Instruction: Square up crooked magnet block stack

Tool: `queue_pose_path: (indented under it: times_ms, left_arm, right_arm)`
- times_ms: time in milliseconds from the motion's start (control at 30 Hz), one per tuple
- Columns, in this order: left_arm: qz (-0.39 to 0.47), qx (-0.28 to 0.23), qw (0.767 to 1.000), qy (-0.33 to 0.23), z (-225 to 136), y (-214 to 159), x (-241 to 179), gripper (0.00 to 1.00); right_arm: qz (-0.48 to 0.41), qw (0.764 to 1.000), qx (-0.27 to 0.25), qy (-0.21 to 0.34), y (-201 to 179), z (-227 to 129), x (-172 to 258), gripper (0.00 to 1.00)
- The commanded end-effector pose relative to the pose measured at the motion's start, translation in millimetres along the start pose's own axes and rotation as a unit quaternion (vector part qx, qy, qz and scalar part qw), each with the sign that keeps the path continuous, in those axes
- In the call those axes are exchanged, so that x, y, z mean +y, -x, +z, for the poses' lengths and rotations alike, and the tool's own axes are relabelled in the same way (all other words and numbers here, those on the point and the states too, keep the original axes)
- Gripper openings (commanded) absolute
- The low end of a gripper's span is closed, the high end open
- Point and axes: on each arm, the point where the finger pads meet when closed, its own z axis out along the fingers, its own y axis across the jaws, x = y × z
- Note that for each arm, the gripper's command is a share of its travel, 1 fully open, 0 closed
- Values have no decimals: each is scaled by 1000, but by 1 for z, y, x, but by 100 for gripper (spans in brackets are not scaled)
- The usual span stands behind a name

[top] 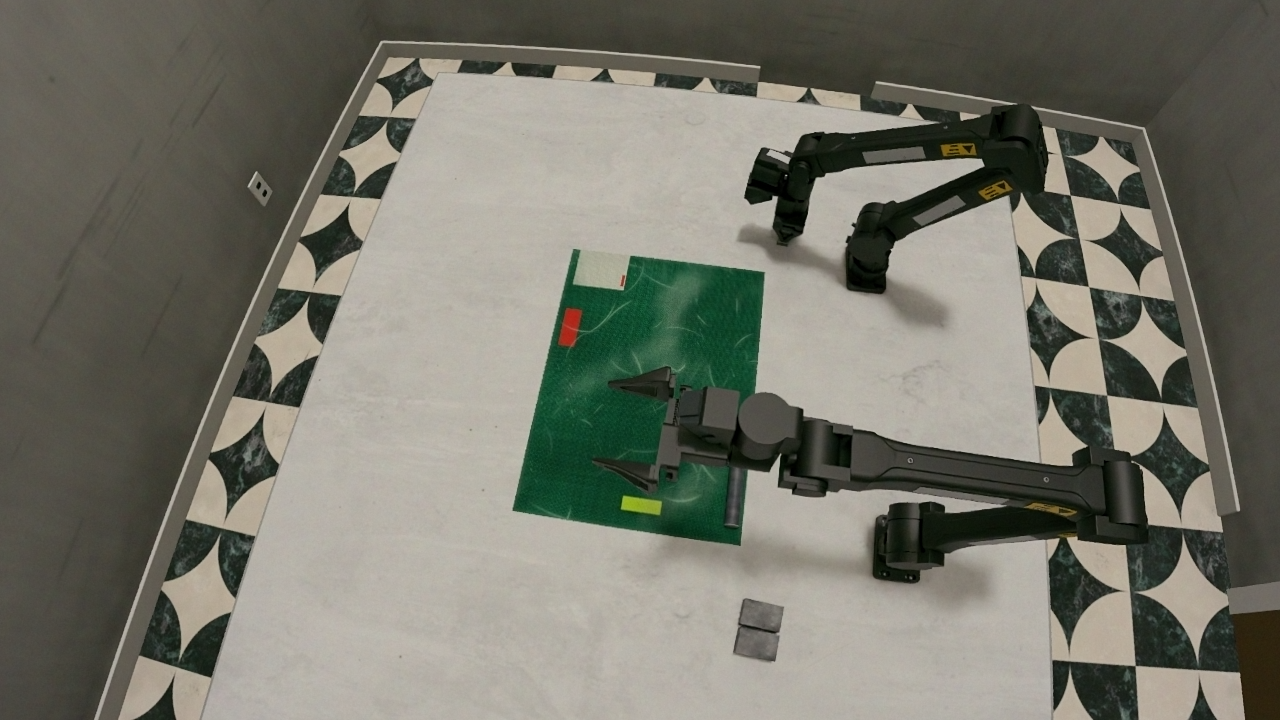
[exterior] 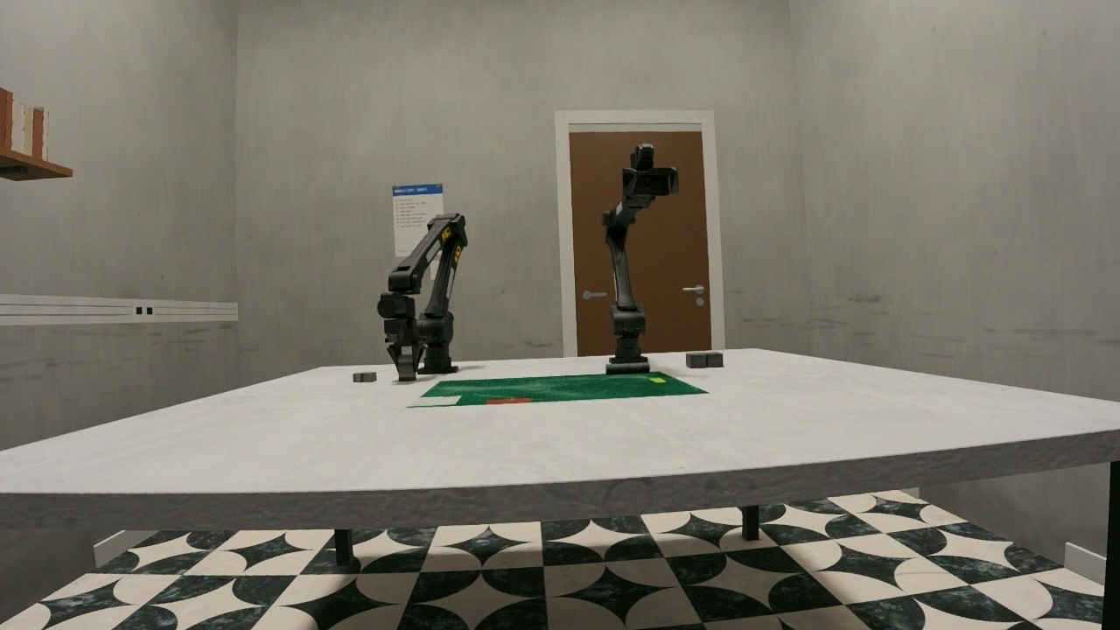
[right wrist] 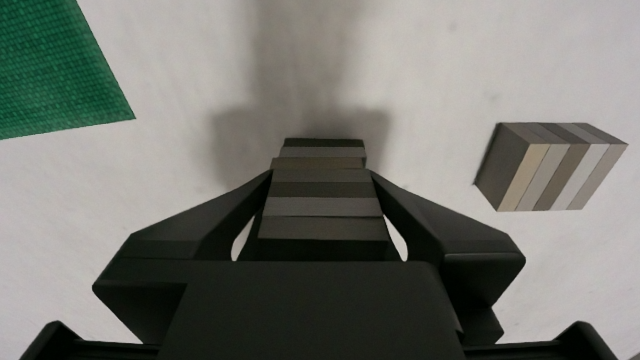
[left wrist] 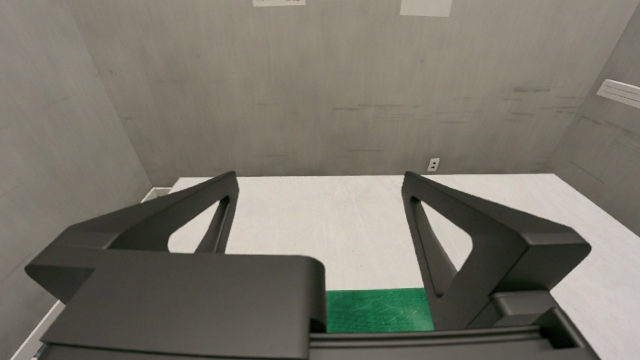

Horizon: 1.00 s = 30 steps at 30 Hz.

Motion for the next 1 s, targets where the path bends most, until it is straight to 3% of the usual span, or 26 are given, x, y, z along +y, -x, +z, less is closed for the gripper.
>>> queue_pose_path:
  times_ms: [0, 967]
  left_arm:
    - [-8, -24, 1000, -2, -1, 26, -2, 100]
    - [-8, -24, 1000, -2, -1, 26, -2, 100]
  right_arm:
    - [2, 1000, -24, -8, 20, -11, -5, 49]
    - [2, 1000, -24, -8, 20, -11, -5, 47]
